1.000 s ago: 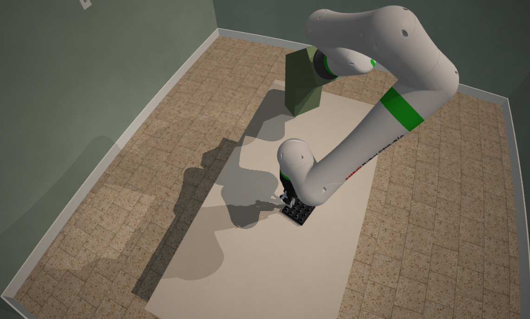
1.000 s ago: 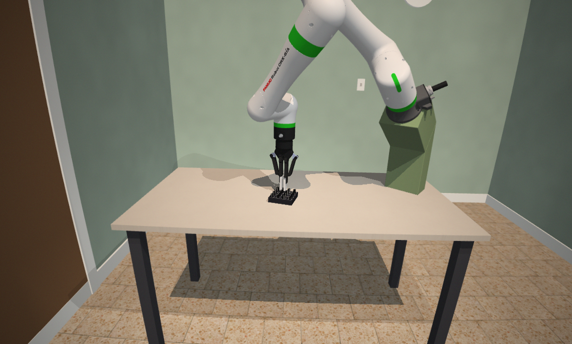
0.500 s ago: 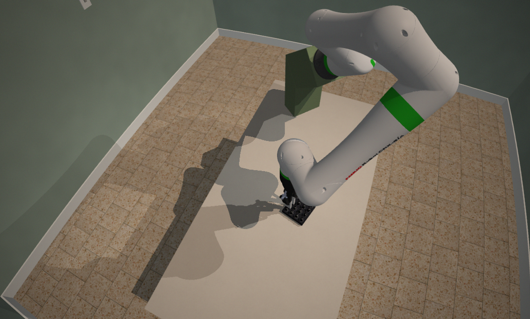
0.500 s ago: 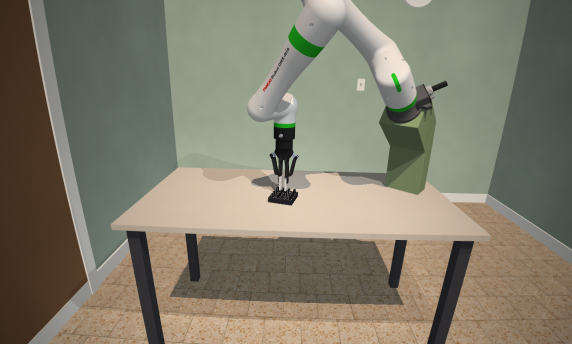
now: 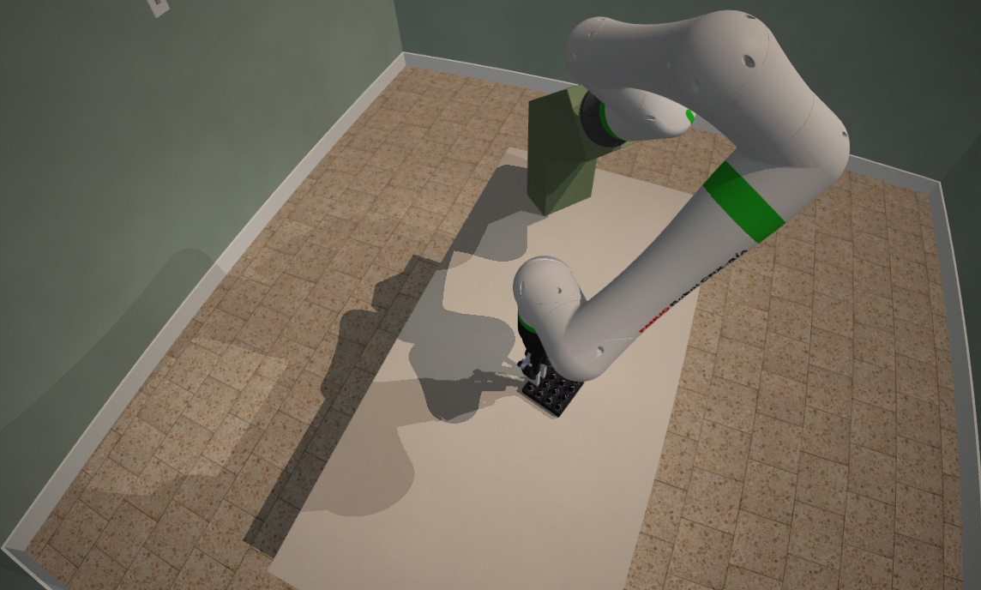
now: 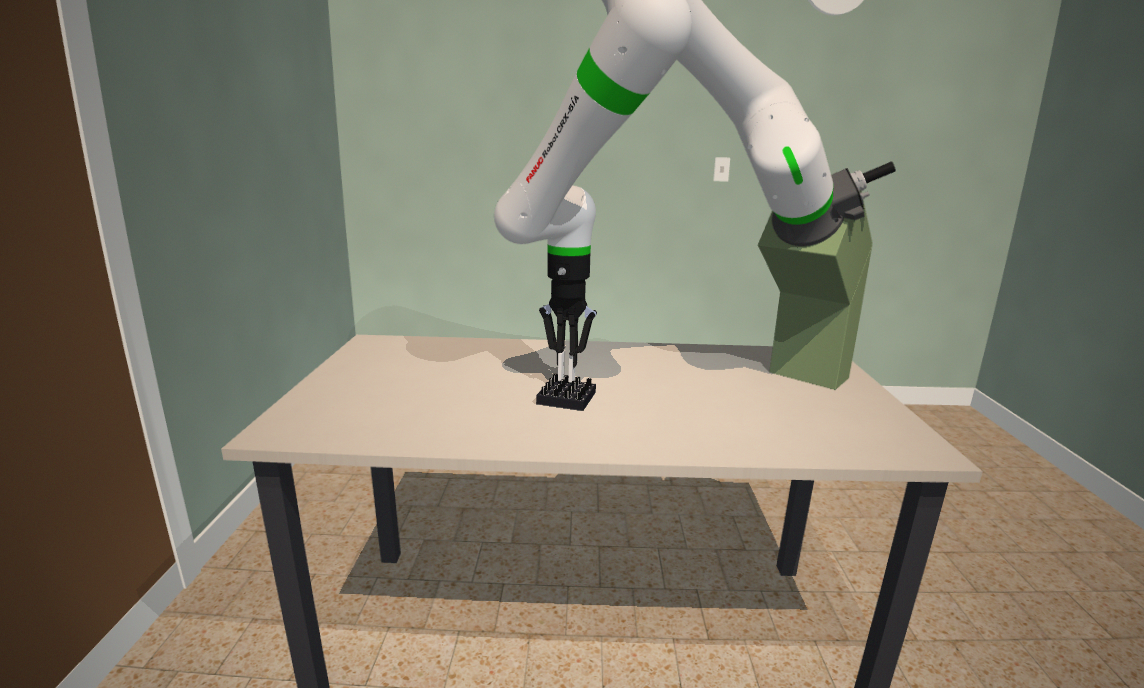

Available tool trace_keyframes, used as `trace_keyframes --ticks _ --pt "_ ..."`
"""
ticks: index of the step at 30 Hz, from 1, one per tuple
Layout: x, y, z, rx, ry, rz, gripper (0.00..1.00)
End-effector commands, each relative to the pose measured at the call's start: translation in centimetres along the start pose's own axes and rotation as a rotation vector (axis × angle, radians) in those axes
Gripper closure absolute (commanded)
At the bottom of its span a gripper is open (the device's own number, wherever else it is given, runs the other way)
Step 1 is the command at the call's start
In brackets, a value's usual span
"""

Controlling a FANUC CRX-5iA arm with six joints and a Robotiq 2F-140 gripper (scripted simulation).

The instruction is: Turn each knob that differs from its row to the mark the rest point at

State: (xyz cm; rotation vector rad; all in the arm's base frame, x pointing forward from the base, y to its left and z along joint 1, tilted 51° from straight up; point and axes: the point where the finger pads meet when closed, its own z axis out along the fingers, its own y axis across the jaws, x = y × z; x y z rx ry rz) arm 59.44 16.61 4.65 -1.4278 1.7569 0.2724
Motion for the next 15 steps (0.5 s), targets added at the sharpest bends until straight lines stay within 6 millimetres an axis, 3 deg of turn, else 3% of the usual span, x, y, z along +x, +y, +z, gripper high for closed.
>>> trace_keyframes --ticks 1,9,15 --pt "0.0 0.0 0.0 0.0 0.0 0.0 0.88" --pt "0.0 0.0 -0.6 0.0 0.0 0.0 0.88" --pt "0.0 0.0 -2.2 0.0 0.0 0.0 0.88"
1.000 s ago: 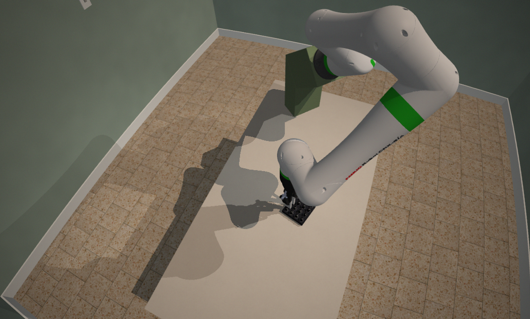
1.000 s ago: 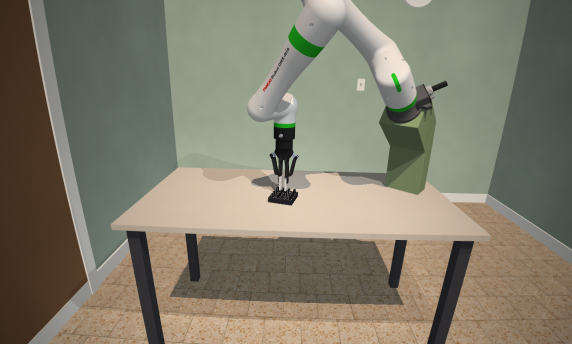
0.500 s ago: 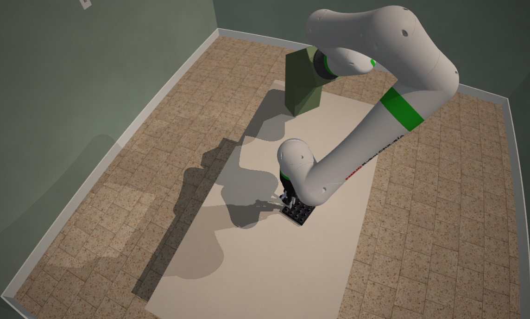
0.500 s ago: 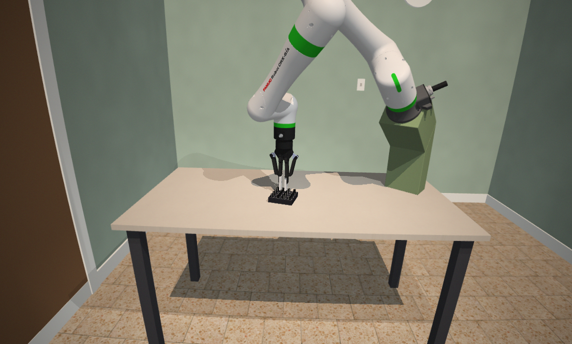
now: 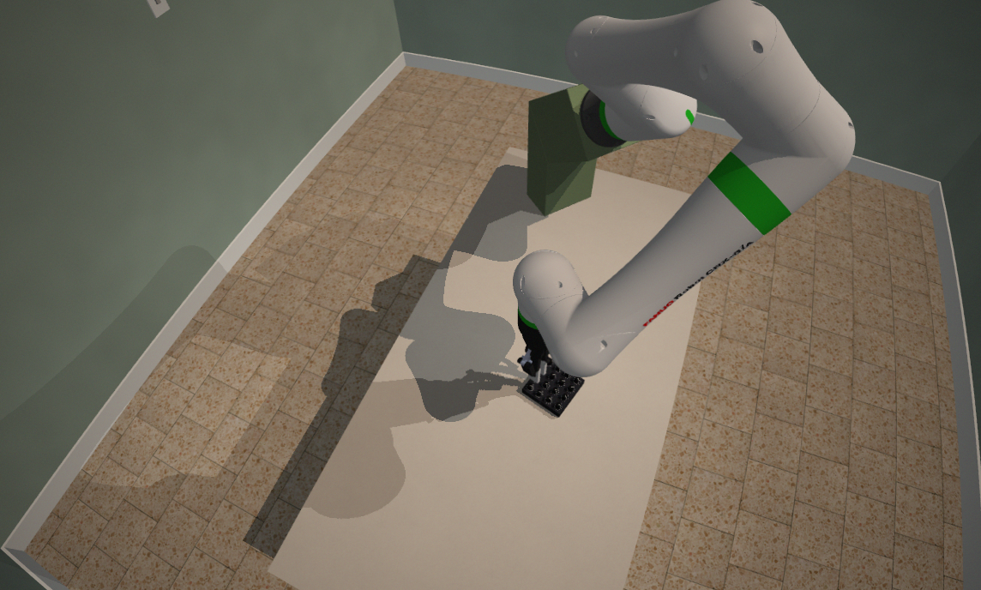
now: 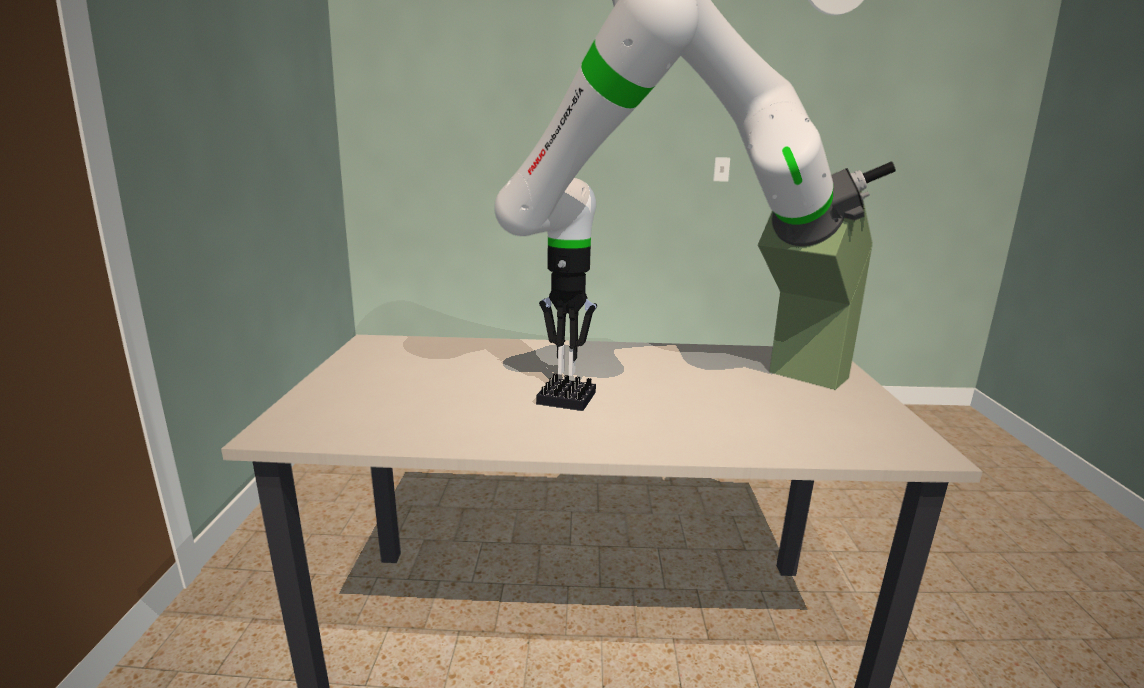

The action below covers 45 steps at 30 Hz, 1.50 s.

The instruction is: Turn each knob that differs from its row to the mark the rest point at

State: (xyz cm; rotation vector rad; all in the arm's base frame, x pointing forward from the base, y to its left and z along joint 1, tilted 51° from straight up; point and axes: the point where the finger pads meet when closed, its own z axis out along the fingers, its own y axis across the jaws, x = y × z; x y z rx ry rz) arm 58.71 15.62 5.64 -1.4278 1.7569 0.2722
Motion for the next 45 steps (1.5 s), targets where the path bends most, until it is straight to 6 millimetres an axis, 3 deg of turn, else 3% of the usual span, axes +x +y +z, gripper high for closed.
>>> trace_keyframes --ticks 1,8,23,26,28,32,45 --pt "0.0 0.0 -0.9 0.0 0.0 0.0 0.88" --pt "0.0 0.0 -2.2 0.0 0.0 0.0 0.88" --pt "0.0 0.0 -2.3 0.0 0.0 0.001 0.88" --pt "0.0 2.1 -3.0 0.0 0.0 0.017 0.88" --pt "0.0 2.1 -3.0 0.0 0.0 0.017 0.88" --pt "0.2 5.3 -4.1 0.0 0.001 0.043 0.88" --pt "0.2 5.3 -4.1 0.0 0.001 0.044 0.88"
